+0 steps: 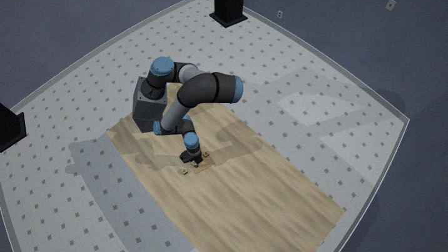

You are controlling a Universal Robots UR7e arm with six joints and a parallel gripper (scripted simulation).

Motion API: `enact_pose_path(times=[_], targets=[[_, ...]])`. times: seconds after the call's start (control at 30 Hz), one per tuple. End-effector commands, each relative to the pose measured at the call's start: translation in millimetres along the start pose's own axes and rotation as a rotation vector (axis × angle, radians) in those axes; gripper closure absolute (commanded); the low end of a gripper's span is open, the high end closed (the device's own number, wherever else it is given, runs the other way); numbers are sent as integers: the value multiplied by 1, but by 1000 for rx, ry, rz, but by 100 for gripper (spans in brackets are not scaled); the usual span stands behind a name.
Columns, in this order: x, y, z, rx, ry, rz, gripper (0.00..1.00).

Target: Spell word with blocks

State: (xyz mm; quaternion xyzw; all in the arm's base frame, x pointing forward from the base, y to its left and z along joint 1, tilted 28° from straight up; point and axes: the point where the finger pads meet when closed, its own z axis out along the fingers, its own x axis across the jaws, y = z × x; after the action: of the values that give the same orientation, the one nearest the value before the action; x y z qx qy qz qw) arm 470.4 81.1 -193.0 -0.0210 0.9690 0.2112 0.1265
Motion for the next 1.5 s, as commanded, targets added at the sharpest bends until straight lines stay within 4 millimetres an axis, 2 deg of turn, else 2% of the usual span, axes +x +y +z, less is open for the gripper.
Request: enact_pose_path(times=[0.0,0.27,0.33,0.57,0.77,1.1,1.13,1.47], targets=[[1,0,-11,1,-1,2,13],[1,0,-41,0,-1,2,13],[1,0,-41,0,-1,2,13],[1,0,-69,0,-1,2,13],[1,0,-85,1,-1,2,13],[1,0,-90,1,-1,2,13],[0,0,-90,1,-2,1,0],[0,0,-89,1,-1,1,0]])
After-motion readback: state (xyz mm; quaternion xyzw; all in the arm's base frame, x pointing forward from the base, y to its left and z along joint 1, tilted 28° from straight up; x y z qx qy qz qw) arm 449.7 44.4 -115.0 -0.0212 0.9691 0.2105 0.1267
